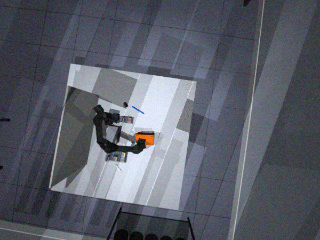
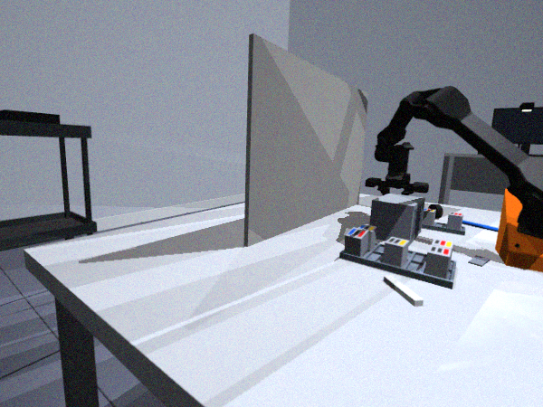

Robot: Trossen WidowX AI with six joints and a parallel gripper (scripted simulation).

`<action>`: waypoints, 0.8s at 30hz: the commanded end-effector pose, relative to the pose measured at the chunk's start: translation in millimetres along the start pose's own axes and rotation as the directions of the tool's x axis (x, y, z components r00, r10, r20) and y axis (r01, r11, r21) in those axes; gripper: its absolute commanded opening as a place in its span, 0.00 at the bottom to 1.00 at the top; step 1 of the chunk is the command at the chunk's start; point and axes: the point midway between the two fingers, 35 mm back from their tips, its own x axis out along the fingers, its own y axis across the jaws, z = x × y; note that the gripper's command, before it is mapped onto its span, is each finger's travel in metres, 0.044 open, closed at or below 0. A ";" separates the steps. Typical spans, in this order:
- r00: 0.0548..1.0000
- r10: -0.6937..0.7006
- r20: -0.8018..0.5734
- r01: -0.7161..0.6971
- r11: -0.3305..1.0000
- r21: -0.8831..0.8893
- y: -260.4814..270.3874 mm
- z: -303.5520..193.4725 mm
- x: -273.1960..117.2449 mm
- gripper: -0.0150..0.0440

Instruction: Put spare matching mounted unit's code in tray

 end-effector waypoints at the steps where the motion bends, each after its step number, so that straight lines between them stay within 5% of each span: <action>1: 1.000 -0.001 0.003 0.001 1.000 0.006 0.9 0.5 3.5 0.25; 7: 1.000 -0.001 0.004 0.001 1.000 0.006 1.8 1.1 8.0 0.25; 24: 1.000 0.000 0.001 0.000 1.000 0.000 1.0 0.6 5.3 1.00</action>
